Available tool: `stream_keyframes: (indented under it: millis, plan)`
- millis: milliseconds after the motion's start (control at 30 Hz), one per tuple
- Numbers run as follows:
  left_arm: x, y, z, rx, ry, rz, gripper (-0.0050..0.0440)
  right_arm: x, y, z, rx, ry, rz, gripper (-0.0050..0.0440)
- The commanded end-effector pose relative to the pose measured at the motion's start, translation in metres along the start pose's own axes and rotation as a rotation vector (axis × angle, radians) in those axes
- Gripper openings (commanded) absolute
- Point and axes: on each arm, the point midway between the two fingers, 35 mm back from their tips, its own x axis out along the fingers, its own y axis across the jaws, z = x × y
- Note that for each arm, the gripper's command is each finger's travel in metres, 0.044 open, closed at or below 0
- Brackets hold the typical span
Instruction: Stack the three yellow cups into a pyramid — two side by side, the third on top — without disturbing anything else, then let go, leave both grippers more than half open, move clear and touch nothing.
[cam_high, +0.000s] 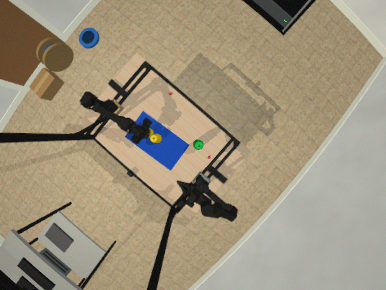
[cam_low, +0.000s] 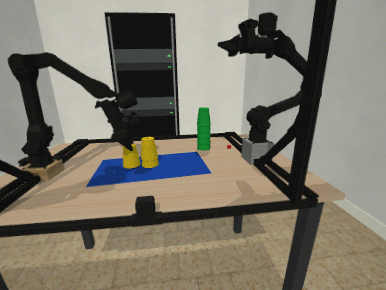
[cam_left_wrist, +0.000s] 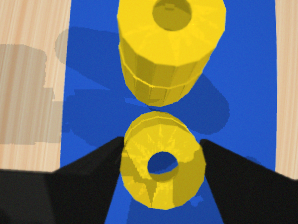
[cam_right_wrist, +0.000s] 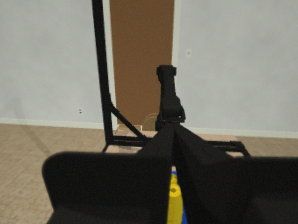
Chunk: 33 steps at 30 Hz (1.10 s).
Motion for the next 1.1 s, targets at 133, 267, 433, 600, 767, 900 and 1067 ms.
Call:
stream_keyframes:
  millis: [133,267,433,600,767,900,1067]
  plan:
    - [0.0105,0.0001,-0.0060,-0.003,0.010,0.000,0.0000,0.0001,0.0000,0.0002,0.004,0.000,-0.001,0.0000]
    - [0.0066,0.0000,-0.0032,0.000,0.002,0.000,0.0000,0.0001,0.0000,0.0002,0.004,0.000,-0.001,0.0000]
    - [0.0066,0.0000,-0.0032,0.000,0.002,0.000,0.0000,0.0001,0.0000,0.0002,0.004,0.000,-0.001,0.0000]
    - [0.0066,0.0000,-0.0032,0.000,0.002,0.000,0.0000,0.0001,0.0000,0.0002,0.004,0.000,-0.001,0.0000]
    - [0.0066,0.0000,-0.0032,0.000,0.002,0.000,0.0007,0.0001,0.0000,0.0002,0.004,0.000,-0.001,0.0000]
    - [0.0066,0.0000,-0.0032,0.000,0.002,0.000,0.0033,0.0001,0.0000,0.0002,0.004,0.000,-0.001,0.0000]
    - [0.0066,0.0000,-0.0032,0.000,0.002,0.000,0.0053,0.0001,0.0000,0.0002,0.004,0.000,-0.001,0.0000]
